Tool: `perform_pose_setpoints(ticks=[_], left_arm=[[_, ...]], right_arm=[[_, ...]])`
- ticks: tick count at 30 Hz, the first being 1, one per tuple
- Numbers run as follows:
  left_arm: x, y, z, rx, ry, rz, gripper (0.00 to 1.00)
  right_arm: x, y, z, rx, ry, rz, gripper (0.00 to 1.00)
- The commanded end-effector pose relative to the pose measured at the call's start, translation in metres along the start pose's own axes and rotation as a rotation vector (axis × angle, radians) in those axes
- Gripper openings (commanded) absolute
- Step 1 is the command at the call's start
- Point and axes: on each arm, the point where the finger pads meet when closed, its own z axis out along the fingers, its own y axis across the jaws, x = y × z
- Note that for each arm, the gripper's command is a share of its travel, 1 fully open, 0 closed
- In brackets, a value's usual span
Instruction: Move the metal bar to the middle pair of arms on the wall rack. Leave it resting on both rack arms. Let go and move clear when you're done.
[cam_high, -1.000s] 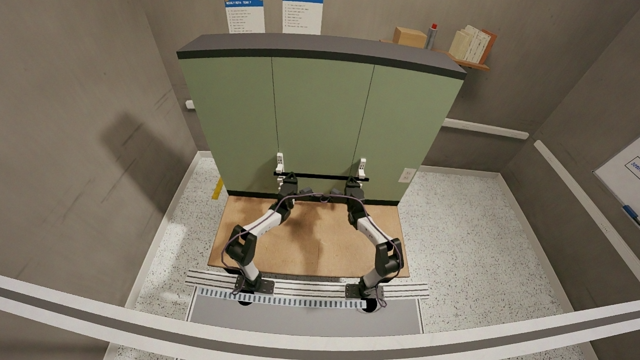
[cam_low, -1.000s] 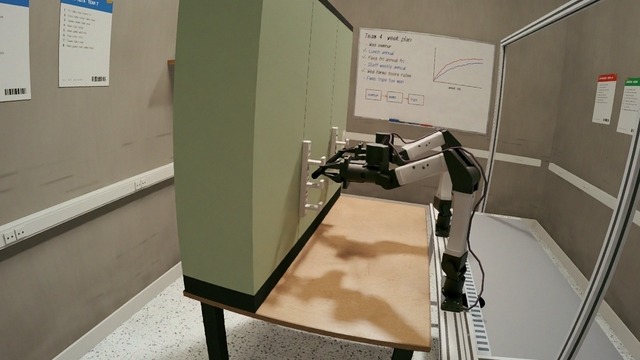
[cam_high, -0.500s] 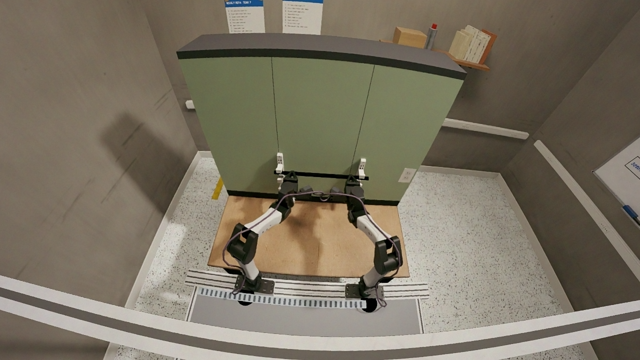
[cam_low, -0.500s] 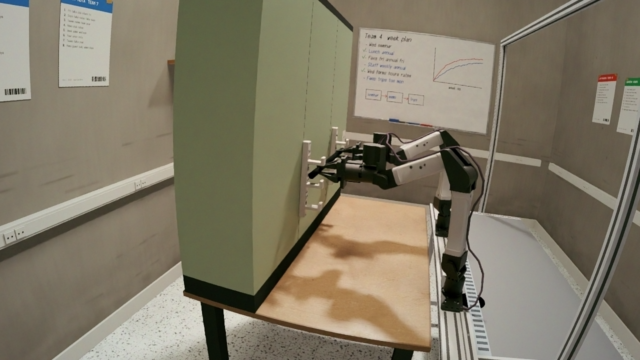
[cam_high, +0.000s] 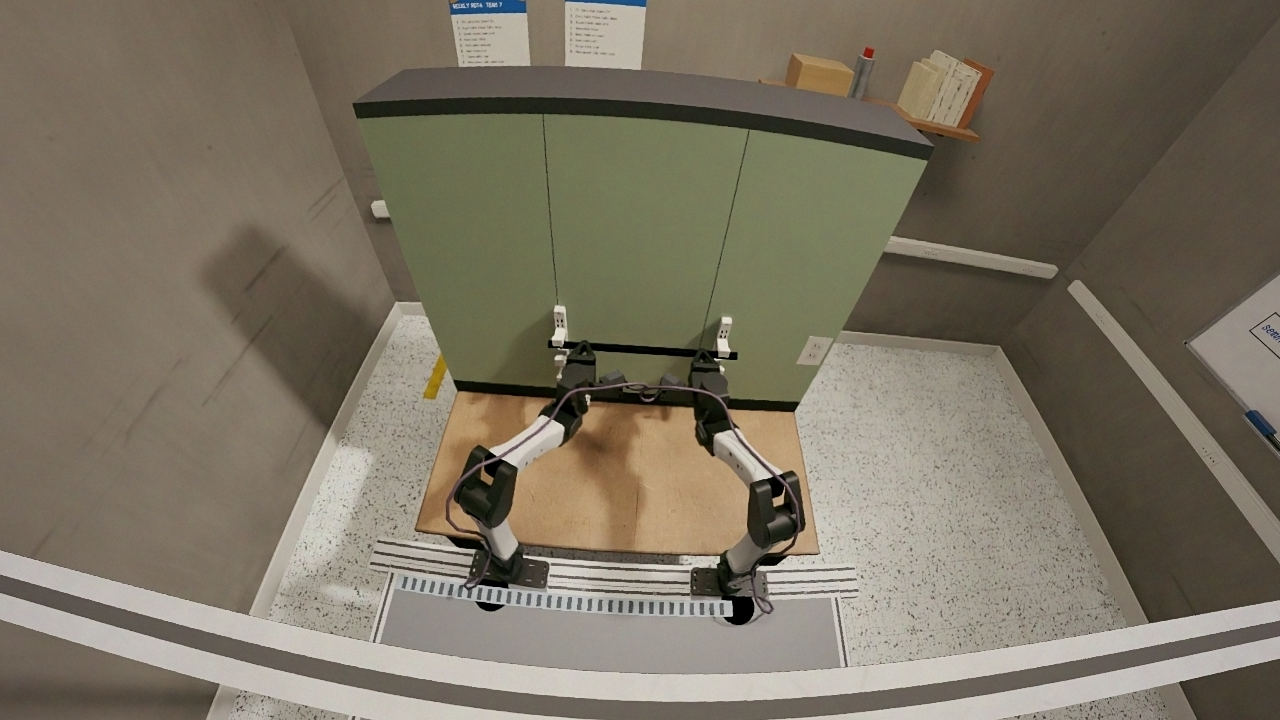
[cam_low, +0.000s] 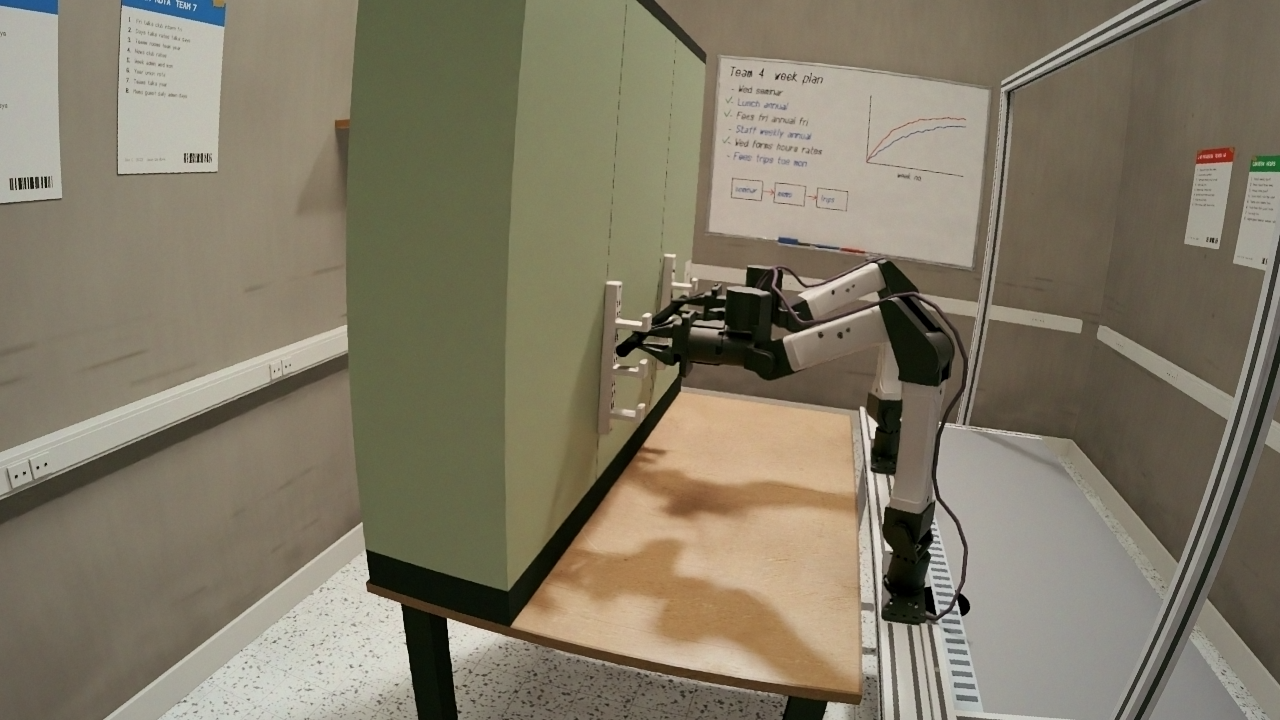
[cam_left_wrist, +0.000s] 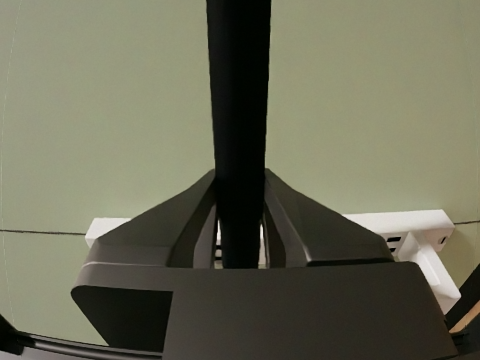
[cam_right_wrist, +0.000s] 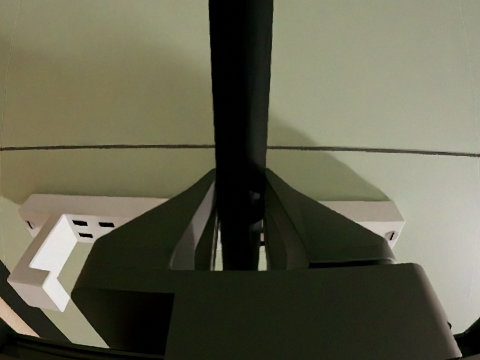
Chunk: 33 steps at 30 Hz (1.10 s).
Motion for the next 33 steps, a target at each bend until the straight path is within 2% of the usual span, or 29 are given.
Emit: perform_pose_setpoints(ticks=[1,33], left_arm=[[-0.001,0.002,0.004,-0.023,-0.003,-0.001,0.0],[0.0,-0.027,0.001,-0.023,-0.003,-0.001,0.0]], right_arm=[[0.001,0.001,0.002,0.016,-0.006,0.005,0.0],[0.0,0.029,0.001,0.016,-0.006,0.005,0.0]])
